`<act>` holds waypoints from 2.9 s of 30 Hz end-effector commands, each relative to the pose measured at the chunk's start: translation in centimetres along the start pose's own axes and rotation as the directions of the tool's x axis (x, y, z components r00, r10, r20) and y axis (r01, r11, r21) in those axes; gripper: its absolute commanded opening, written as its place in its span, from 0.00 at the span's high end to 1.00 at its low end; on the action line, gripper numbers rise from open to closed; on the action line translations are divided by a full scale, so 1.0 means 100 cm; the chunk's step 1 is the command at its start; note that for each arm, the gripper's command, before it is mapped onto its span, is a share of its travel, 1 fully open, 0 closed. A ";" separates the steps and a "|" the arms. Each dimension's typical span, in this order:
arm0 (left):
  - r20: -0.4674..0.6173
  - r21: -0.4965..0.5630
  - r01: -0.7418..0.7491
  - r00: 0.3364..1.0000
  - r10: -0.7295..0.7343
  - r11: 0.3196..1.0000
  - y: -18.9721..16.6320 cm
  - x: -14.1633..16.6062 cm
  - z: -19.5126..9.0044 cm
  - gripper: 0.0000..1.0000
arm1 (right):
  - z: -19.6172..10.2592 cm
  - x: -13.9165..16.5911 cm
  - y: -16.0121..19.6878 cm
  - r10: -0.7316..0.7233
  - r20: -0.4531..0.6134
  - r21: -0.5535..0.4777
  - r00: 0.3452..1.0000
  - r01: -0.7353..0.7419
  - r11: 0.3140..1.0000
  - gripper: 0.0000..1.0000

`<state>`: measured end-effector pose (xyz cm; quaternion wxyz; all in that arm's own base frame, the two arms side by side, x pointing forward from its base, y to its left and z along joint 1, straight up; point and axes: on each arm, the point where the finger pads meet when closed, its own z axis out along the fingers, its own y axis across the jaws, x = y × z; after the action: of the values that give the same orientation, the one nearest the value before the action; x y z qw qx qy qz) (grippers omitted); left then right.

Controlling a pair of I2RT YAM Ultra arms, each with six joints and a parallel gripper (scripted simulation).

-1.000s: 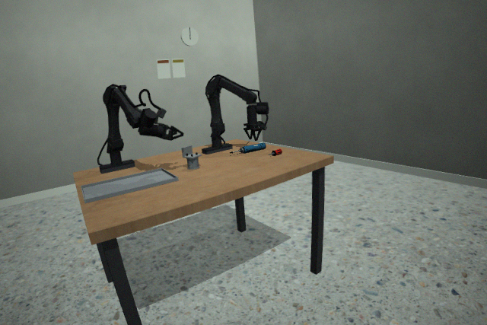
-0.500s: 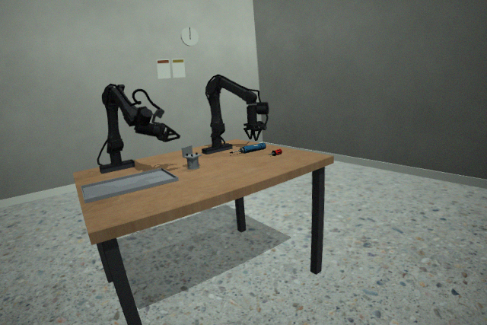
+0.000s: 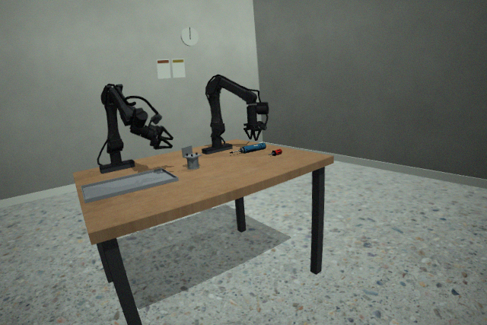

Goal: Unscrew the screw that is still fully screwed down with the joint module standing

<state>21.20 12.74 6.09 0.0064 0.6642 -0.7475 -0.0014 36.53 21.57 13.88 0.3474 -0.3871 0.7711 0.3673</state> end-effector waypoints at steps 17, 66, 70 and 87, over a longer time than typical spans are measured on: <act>0.029 0.039 -0.009 1.000 0.007 0.999 -0.005 -0.004 -0.015 0.35 | -0.052 0.030 -0.054 0.435 -0.047 0.350 0.899 -0.393 0.850 0.14; 0.029 0.039 -0.009 1.000 0.007 0.999 -0.005 -0.004 -0.015 0.35 | -0.209 0.145 -0.086 0.840 0.427 0.786 0.336 -0.598 -0.160 0.14; 0.029 0.039 -0.009 1.000 0.007 0.999 -0.005 -0.004 -0.015 0.35 | -0.231 0.156 -0.082 0.814 0.505 0.779 0.287 -0.558 -0.286 0.14; 0.029 0.039 -0.009 1.000 0.007 0.999 -0.005 -0.004 -0.015 0.35 | -0.296 0.183 -0.059 0.668 0.715 0.686 0.208 -0.396 -0.611 0.14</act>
<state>21.20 12.74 6.09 0.0064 0.6642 -0.7475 -0.0014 26.68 -9.77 9.18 0.0741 0.4532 0.8792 -0.1273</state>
